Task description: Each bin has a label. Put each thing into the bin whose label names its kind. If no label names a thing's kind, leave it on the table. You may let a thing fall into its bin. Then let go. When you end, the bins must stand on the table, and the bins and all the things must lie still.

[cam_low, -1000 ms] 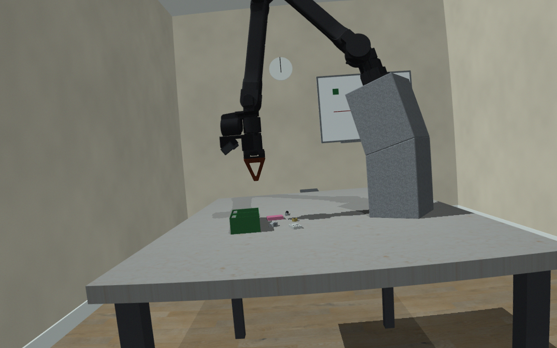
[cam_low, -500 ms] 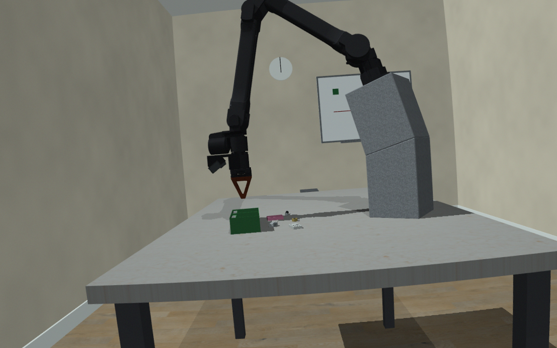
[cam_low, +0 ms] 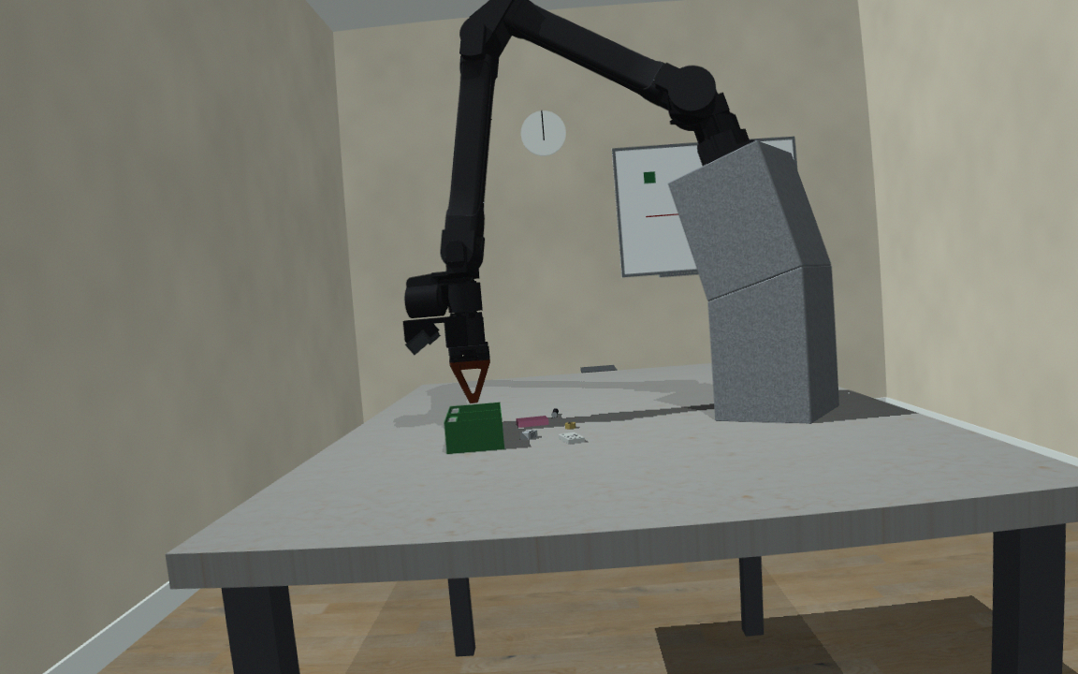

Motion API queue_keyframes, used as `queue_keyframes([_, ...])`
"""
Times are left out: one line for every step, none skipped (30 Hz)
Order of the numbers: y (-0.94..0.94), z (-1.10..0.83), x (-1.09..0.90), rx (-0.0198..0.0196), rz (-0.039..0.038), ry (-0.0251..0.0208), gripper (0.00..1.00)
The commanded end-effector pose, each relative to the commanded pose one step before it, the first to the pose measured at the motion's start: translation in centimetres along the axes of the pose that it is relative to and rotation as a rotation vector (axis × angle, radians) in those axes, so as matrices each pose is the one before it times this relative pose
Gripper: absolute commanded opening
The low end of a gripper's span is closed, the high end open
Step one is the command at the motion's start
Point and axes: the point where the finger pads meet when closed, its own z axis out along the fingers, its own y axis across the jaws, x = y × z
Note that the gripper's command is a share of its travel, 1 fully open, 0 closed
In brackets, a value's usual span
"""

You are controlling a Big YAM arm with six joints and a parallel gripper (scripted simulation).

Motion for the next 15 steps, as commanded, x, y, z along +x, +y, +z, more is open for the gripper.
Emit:
queue_keyframes([-1.072,1.063,-1.04,0.00733,0.00415,-0.02624,0.08])
queue_keyframes([0.004,0.269,0.018,-0.00005,-0.00002,0.00016,0.08])
queue_keyframes([0.004,0.269,0.018,-0.00004,-0.00002,0.00015,0.08])
queue_keyframes([0.004,0.269,0.018,-0.00003,-0.00002,0.00015,0.08])
queue_keyframes([0.004,0.269,0.017,-0.00003,-0.00002,0.00015,0.08])
queue_keyframes([0.004,0.269,0.017,-0.00002,-0.00002,0.00015,0.08])
queue_keyframes([0.003,0.269,0.017,-0.00002,-0.00002,0.00015,0.08])
queue_keyframes([0.003,0.269,0.017,-0.00002,-0.00002,0.00015,0.08])
queue_keyframes([-0.005,0.106,0.013,0.00007,-0.00001,0.00009,0.08])
queue_keyframes([-0.005,0.023,0.01,0.00007,0.0,0.00004,0.08])
queue_keyframes([-0.004,0.014,0.01,0.00001,0.0,0.00002,0.08])
queue_keyframes([0.116,0.02,0.415,-0.00229,-0.001,0.00835,0.08])
queue_keyframes([0.0,0.0,0.0,0.0,0.0,0.0,0.08])
queue_keyframes([0.0,0.0,0.0,0.0,0.0,0.0,0.08])
queue_keyframes([-0.42,-1.002,-1.043,0.00582,0.00251,-0.02057,0.08])
